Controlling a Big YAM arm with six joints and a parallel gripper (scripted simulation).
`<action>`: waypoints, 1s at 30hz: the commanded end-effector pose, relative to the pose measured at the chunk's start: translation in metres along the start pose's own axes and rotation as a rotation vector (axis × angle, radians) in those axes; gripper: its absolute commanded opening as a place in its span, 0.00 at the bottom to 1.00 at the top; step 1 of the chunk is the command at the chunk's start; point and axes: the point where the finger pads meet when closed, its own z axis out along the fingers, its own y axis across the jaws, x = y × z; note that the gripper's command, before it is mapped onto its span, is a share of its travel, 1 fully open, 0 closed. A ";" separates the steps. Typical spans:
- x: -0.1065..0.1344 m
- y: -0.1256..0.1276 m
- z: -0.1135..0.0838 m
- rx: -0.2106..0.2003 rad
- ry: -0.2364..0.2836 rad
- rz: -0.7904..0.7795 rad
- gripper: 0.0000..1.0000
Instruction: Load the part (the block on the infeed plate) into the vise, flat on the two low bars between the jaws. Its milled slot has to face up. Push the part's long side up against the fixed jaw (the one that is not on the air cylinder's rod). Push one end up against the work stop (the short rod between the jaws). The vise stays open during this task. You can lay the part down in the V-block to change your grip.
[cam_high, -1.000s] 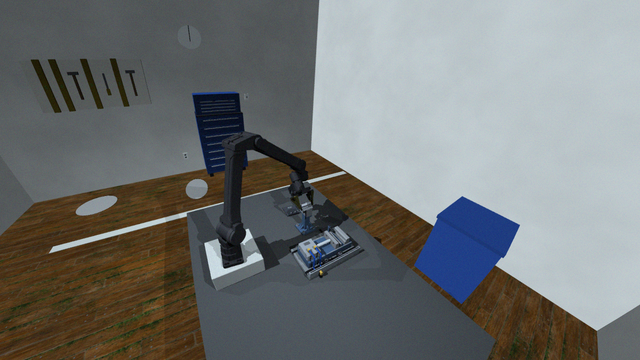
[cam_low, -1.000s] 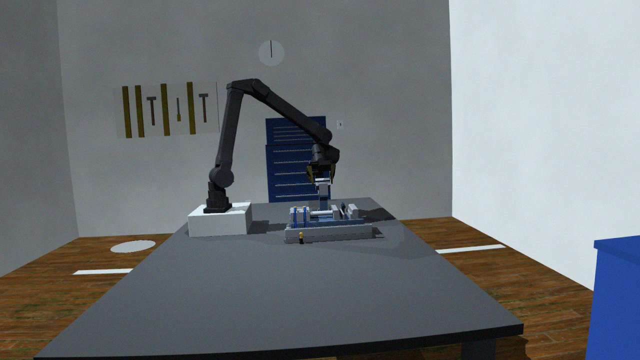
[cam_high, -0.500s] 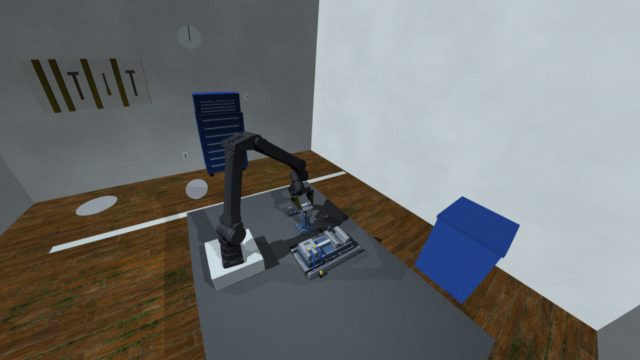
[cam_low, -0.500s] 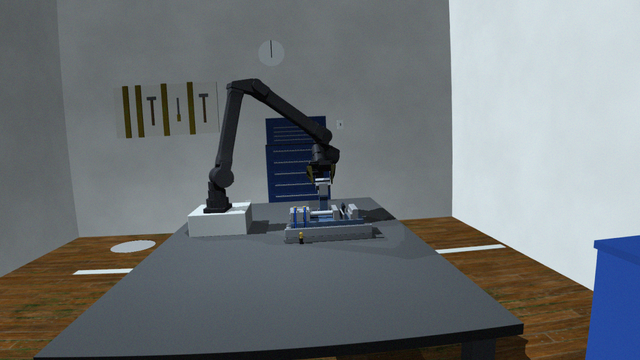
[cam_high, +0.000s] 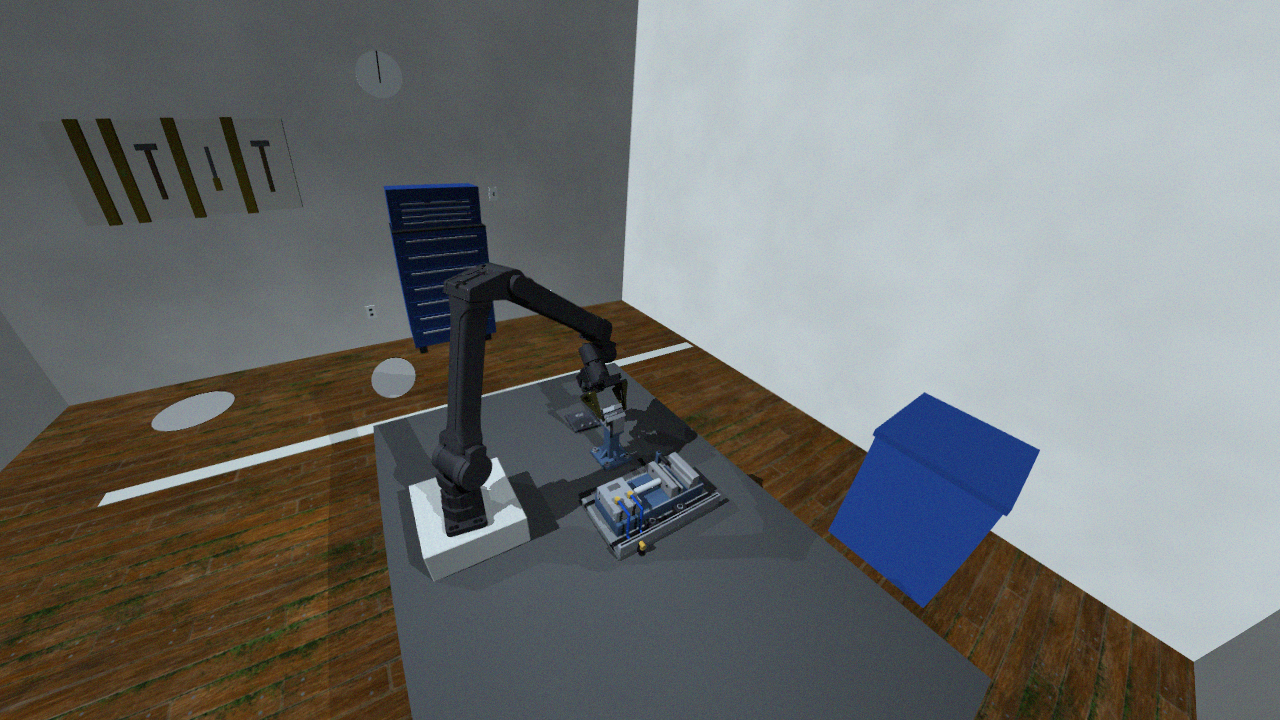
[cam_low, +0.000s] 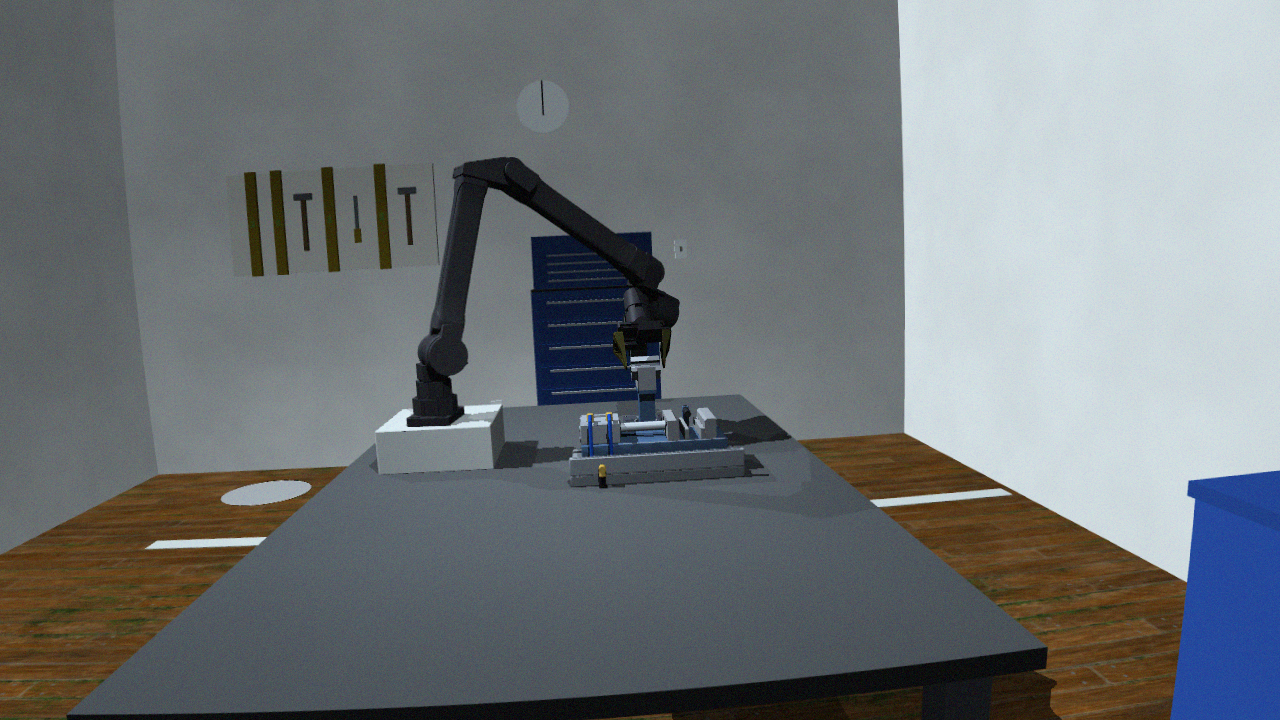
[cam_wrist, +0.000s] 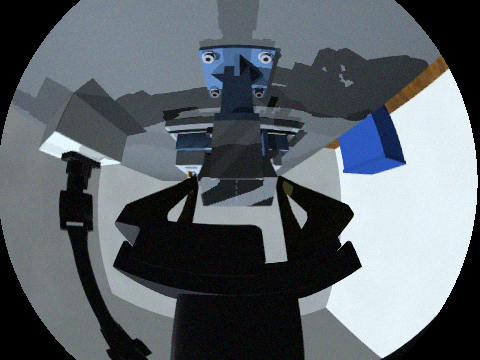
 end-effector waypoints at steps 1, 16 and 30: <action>-0.008 -0.003 0.001 0.006 0.001 0.001 0.81; -0.008 -0.003 0.001 0.006 0.001 0.001 0.81; -0.010 -0.001 0.005 0.002 0.004 -0.003 0.81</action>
